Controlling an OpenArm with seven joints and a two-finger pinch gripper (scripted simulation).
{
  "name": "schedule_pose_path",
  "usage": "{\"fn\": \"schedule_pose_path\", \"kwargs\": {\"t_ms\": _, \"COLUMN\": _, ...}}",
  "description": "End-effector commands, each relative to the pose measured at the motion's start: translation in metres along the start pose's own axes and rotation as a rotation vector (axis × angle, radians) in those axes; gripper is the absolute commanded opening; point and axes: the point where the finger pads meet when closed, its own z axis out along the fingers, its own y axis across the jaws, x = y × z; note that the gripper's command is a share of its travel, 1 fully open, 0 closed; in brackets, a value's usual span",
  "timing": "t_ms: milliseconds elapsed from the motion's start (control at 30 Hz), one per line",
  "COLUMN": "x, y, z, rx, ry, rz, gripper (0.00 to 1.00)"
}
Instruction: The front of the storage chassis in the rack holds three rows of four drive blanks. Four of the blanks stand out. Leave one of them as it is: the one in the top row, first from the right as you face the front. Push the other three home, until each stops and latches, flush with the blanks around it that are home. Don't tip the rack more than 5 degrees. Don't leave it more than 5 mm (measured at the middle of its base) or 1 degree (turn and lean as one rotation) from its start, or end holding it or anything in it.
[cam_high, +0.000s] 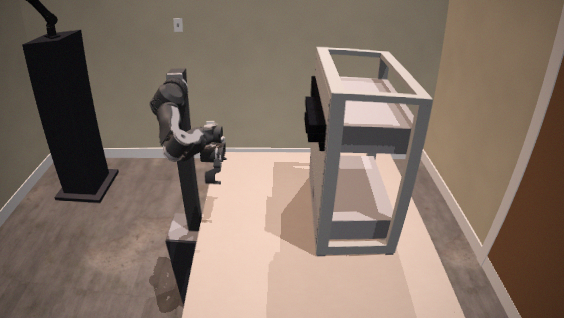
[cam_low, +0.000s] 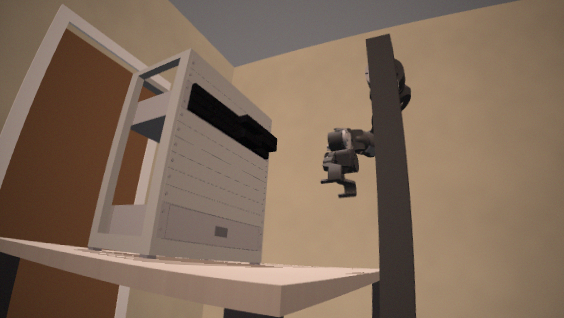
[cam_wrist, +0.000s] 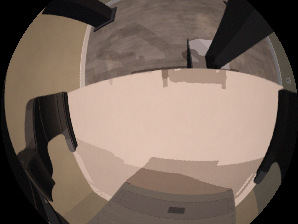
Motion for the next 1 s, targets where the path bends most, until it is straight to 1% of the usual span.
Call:
{"fn": "schedule_pose_path", "kwargs": {"t_ms": 0, "x": -0.0002, "y": -0.002, "z": -0.0014, "rx": 0.021, "ry": -0.008, "rz": -0.005, "gripper": 1.0}}
{"fn": "schedule_pose_path", "kwargs": {"t_ms": 500, "x": 0.0014, "y": -0.0023, "z": -0.0035, "rx": 0.04, "ry": -0.013, "rz": -0.02, "gripper": 1.0}}
{"fn": "schedule_pose_path", "kwargs": {"t_ms": 767, "x": 0.0009, "y": -0.0017, "z": -0.0038, "rx": 0.036, "ry": -0.015, "rz": -0.017, "gripper": 1.0}}
{"fn": "schedule_pose_path", "kwargs": {"t_ms": 967, "x": -0.0017, "y": 0.0012, "z": -0.005, "rx": 0.02, "ry": -0.027, "rz": -0.003, "gripper": 1.0}}
